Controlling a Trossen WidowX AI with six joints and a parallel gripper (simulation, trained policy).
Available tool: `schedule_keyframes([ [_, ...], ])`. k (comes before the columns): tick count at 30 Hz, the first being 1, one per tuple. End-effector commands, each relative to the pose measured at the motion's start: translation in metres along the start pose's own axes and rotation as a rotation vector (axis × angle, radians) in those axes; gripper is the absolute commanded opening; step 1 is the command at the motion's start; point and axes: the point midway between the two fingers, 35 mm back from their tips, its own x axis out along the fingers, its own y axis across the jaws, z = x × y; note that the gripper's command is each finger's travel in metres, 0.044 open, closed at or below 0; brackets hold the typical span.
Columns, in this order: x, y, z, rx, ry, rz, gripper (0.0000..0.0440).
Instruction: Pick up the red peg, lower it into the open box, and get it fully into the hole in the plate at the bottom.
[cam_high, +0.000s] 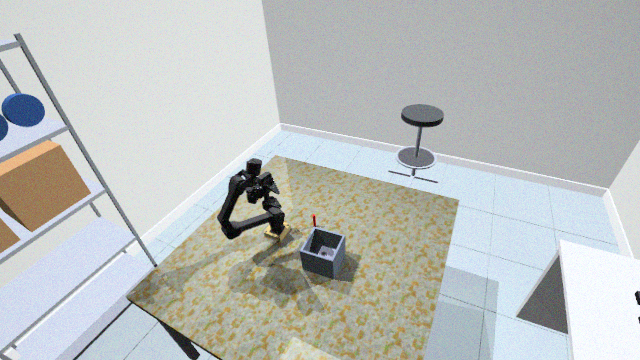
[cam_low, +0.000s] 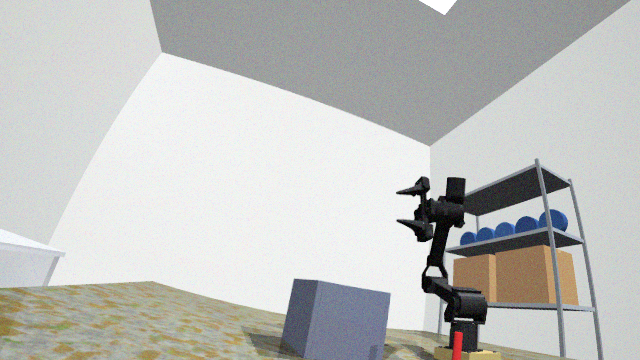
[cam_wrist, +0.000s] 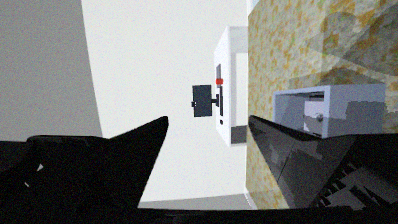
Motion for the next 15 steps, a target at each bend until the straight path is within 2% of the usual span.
schedule_keyframes([
  [1,0.0,-0.001,-0.006,-0.011,0.026,-0.015,0.0419],
  [3,-0.001,-0.004,-0.018,-0.037,0.081,-0.049,0.044],
  [15,-0.008,-0.031,-0.104,-0.196,0.346,-0.323,0.044],
])
